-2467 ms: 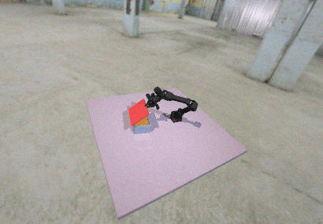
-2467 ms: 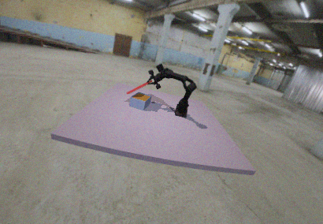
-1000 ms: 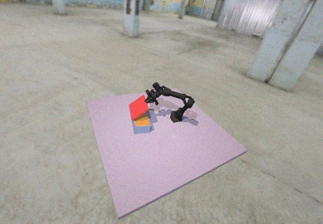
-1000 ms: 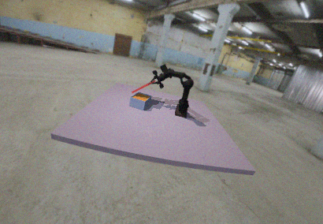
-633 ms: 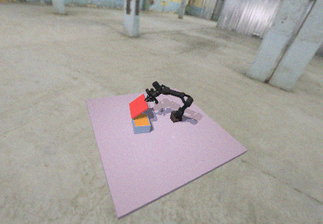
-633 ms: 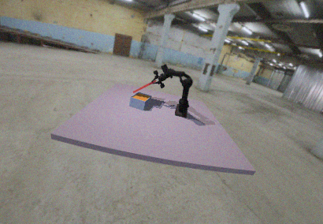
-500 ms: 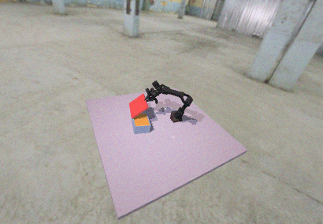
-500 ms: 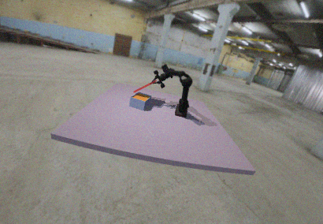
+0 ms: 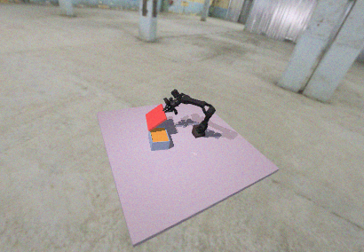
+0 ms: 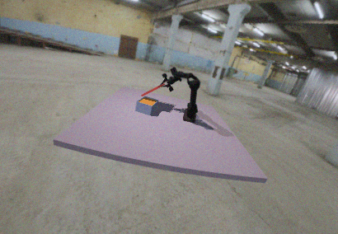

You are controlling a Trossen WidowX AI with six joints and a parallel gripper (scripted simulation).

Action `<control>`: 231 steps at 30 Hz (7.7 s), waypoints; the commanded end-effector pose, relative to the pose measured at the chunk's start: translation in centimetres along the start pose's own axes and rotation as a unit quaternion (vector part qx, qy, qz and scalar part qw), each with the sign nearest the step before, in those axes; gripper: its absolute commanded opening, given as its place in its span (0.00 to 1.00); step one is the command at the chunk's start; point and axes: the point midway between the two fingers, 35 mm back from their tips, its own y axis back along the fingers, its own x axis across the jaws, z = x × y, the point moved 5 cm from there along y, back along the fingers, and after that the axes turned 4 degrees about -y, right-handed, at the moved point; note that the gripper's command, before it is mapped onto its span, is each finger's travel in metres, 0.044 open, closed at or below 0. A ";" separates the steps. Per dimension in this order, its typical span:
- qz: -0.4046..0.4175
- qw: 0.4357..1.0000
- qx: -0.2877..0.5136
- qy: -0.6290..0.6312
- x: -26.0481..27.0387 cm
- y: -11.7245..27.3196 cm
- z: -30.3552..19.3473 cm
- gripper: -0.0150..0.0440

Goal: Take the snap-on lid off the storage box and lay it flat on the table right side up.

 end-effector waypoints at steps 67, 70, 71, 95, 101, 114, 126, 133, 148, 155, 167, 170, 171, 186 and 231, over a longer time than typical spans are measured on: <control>0.007 1.000 -0.002 0.010 0.5 1.8 13.2 0.25; 0.007 1.000 -0.002 0.010 0.5 1.8 13.2 0.25; 0.007 1.000 -0.002 0.010 0.5 1.8 13.2 0.25; 0.007 1.000 -0.001 0.010 -1.6 0.4 13.3 0.25; 0.007 1.000 -0.001 0.010 -1.9 0.1 13.4 0.25; 0.007 1.000 -0.001 0.010 -2.7 -0.6 13.4 0.25; 0.007 1.000 -0.001 0.010 -3.5 -1.3 13.5 0.25; 0.007 1.000 -0.001 0.010 -3.9 -1.6 13.5 0.25; 0.007 1.000 -0.001 0.010 -4.8 -2.4 13.6 0.25; 0.007 1.000 -0.001 0.010 -5.2 -2.8 13.6 0.25; 0.007 1.000 -0.001 0.010 -5.9 -3.4 13.7 0.25; 0.007 1.000 -0.001 0.010 -6.1 -3.6 13.7 0.25; 0.007 1.000 -0.001 0.010 -6.2 -3.6 13.7 0.25; 0.008 1.000 -0.001 0.010 -7.1 -4.4 13.8 0.25; 0.008 1.000 0.000 0.010 -9.8 -6.8 14.0 0.25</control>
